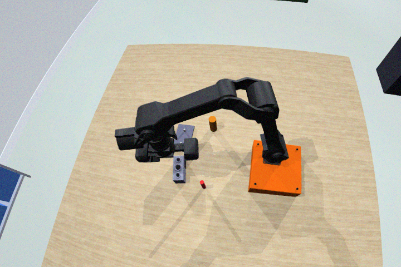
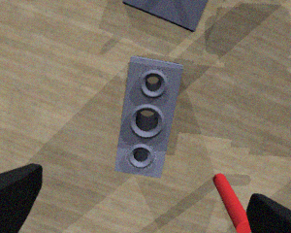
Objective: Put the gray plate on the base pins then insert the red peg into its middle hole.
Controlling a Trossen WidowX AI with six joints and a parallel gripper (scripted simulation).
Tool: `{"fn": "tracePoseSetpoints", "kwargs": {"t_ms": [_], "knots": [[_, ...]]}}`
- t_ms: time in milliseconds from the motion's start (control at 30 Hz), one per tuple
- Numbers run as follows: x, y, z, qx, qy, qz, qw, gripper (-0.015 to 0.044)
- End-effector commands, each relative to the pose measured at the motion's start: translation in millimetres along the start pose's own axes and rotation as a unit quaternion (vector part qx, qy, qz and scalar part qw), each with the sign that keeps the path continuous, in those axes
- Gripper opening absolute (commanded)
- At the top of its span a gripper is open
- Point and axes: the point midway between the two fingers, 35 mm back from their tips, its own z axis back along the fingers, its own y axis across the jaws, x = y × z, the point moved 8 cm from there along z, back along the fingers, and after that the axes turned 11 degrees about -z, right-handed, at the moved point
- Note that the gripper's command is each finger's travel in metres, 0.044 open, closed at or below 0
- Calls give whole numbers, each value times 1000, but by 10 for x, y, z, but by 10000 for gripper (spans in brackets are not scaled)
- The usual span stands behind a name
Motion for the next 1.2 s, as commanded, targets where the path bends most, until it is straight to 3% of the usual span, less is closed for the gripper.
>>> {"fn": "tracePoseSetpoints", "kwargs": {"t_ms": [0, 100, 1167], "knots": [[6, 41, -394, -8, 1, -7, 1000, 440], [14, 38, -632, -8, 1, -7, 1000, 440], [13, 39, -1115, -9, 1, -7, 1000, 440]]}}
